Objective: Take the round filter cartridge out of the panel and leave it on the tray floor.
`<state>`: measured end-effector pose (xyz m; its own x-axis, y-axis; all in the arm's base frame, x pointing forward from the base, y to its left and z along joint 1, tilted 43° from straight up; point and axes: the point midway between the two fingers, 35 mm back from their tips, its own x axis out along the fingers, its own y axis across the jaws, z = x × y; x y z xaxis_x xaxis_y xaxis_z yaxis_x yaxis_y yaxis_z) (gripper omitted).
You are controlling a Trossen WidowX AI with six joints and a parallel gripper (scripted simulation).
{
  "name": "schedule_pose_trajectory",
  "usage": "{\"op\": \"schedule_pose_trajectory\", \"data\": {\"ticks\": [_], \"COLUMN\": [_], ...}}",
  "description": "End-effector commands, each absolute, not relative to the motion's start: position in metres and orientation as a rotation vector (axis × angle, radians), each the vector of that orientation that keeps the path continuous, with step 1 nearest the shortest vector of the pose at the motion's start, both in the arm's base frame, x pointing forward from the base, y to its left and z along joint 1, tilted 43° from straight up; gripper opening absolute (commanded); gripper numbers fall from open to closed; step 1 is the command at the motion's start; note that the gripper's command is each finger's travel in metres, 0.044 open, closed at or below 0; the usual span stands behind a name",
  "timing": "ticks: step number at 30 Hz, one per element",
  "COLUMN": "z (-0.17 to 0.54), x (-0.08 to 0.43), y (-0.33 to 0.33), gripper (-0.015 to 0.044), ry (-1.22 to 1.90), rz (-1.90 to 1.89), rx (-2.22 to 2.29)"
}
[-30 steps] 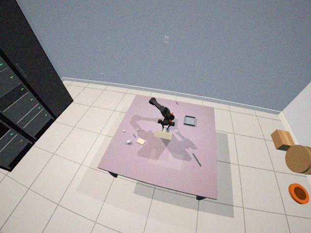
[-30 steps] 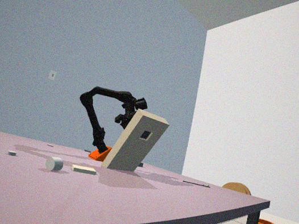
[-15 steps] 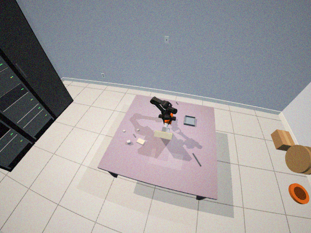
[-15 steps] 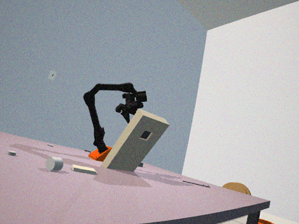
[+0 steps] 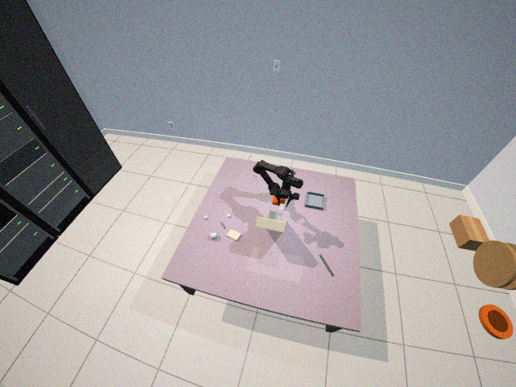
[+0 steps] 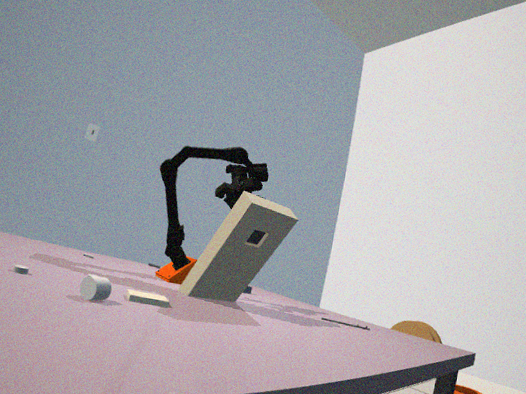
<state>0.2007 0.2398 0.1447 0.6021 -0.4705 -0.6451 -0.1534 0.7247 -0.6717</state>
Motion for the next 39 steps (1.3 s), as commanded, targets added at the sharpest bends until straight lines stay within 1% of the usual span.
{"op": "schedule_pose_trajectory", "data": {"ticks": [1, 5, 8, 21, 32, 39], "z": [0.128, 0.113, 0.116, 0.053, 0.009, 0.005], "x": [0.198, 0.195, 0.194, 0.121, 0.047, 0.042], "y": [0.256, 0.268, 0.263, 0.313, 0.346, 0.347], "gripper": [0.0, 0.0, 0.0, 0.0, 0.0, 0.0], "ry": [0.923, 0.922, 0.94, 1.144, 1.199, 1.198], "rz": [-0.2, -0.2, -0.183, 0.297, 0.797, 0.833], "rx": [-0.755, -0.753, -0.777, -1.079, -1.32, -1.335]}}
